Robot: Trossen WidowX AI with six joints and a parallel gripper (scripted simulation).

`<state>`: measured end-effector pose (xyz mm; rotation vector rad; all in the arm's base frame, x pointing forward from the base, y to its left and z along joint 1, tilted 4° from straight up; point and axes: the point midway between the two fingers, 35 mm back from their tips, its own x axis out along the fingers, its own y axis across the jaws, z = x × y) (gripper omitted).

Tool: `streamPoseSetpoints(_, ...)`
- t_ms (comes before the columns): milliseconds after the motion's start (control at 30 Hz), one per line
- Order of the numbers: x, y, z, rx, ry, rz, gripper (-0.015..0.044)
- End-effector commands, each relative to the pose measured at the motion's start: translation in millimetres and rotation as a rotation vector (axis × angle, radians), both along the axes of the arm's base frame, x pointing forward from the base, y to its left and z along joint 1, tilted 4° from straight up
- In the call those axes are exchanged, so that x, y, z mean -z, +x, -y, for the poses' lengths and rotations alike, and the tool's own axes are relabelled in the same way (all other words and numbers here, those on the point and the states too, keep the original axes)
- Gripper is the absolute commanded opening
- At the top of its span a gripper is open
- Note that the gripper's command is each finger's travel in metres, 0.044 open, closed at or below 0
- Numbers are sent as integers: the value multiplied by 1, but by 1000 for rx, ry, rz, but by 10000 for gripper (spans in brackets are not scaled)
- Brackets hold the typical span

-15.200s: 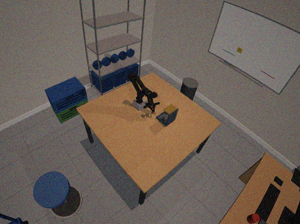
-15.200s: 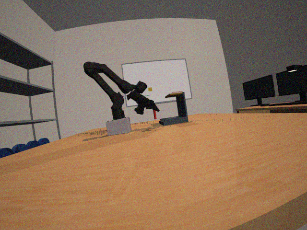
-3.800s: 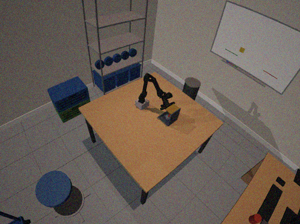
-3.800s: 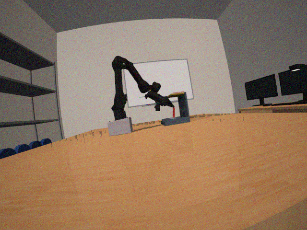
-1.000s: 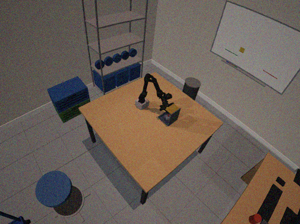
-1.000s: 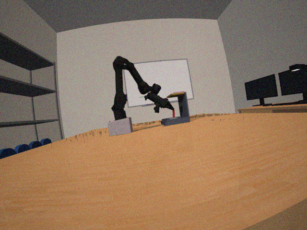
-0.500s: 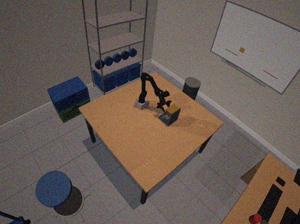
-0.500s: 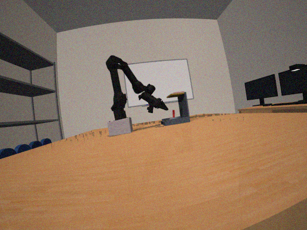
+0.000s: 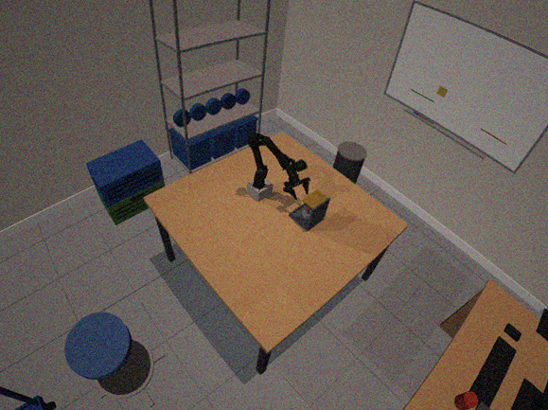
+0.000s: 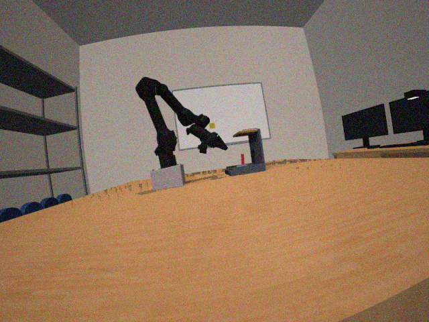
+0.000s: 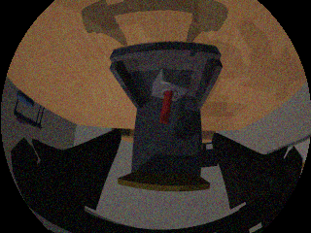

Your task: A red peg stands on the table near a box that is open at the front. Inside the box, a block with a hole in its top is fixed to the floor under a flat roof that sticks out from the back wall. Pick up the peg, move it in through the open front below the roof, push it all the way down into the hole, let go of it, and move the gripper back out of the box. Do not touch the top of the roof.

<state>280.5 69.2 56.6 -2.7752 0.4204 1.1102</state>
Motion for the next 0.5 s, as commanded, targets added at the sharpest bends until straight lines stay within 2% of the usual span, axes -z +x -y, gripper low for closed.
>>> streamPoseSetpoints(0, -7, -9, 0, 5, 2, 4, 440)
streamPoseSetpoints(467, -17, -22, 0, 4, 2, 5, 440)
